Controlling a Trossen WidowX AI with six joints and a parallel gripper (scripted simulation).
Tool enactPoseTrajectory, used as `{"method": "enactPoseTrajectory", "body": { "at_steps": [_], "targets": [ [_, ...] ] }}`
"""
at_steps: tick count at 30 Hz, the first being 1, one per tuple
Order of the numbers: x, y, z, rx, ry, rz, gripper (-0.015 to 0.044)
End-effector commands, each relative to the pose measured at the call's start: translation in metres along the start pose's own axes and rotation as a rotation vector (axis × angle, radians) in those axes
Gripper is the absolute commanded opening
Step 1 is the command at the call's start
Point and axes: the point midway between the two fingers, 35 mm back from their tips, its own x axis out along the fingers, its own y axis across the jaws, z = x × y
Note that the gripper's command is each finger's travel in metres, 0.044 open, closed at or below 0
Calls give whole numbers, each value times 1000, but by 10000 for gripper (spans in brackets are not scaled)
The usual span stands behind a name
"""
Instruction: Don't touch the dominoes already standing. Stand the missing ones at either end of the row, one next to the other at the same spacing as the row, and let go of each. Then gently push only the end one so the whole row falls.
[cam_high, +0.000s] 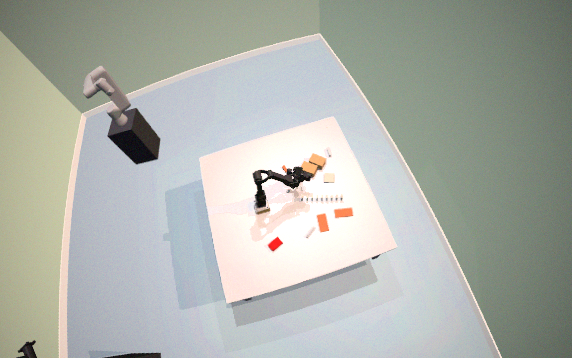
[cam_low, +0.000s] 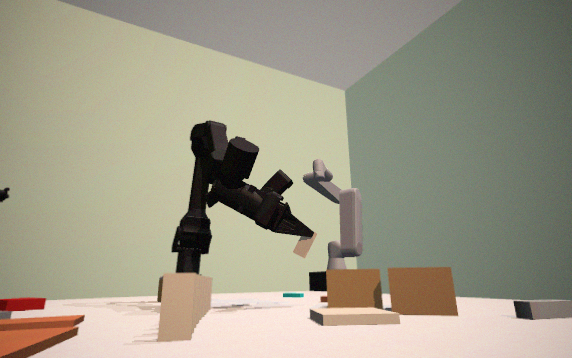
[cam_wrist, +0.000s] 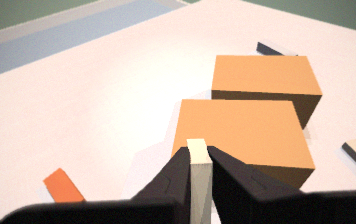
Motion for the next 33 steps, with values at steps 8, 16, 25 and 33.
{"method": "enactPoseTrajectory", "body": {
  "at_steps": [8, 16, 25, 33],
  "targets": [
    [-21, 11, -6, -29, -181, 50, 28],
    [-39, 28, -12, -77, -296, 99, 28],
    [-62, 55, -20, -146, -395, 164, 28],
    [-63, 57, -21, -152, -401, 170, 28]
  ]
}}
